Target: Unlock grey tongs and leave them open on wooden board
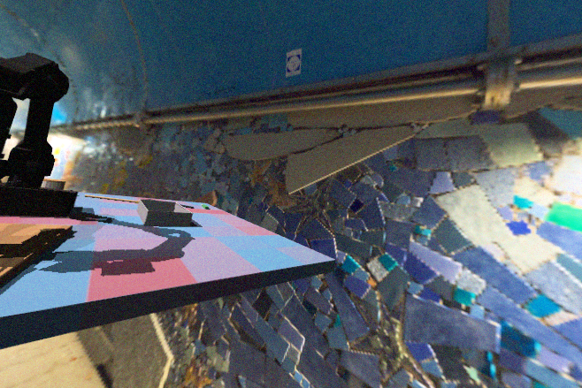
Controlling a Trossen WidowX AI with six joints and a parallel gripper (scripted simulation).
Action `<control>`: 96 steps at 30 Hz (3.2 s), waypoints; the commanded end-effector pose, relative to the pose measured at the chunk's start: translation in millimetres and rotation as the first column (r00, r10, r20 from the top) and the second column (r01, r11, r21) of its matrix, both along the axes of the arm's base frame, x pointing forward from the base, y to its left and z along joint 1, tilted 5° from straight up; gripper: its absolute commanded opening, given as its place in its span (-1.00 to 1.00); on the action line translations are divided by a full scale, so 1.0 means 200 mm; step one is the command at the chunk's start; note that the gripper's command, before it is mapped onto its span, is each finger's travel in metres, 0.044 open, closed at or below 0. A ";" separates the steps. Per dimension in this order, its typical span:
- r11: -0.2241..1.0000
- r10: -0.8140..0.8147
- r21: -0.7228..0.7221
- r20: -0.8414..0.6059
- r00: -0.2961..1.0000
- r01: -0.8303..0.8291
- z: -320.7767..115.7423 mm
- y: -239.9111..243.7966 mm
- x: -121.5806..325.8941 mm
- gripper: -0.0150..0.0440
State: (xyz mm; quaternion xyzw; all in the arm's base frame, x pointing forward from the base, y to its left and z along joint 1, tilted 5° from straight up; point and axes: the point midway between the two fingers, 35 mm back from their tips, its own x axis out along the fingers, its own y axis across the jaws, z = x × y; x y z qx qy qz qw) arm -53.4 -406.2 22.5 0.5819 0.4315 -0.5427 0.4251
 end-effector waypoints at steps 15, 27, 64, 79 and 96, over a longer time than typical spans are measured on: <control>1.000 -0.004 -0.007 0.005 1.000 0.004 -0.13 0.00 0.01 -1.00; 1.000 -0.004 -0.006 0.005 1.000 0.004 -0.21 0.01 0.02 -1.00; 1.000 -0.004 -0.003 -0.008 1.000 0.004 0.07 0.19 -0.69 1.00; 1.000 -0.028 -0.006 -0.009 1.000 0.028 0.33 0.23 -0.75 1.00; 1.000 -0.028 -0.006 -0.009 1.000 0.028 0.34 0.23 -0.75 1.00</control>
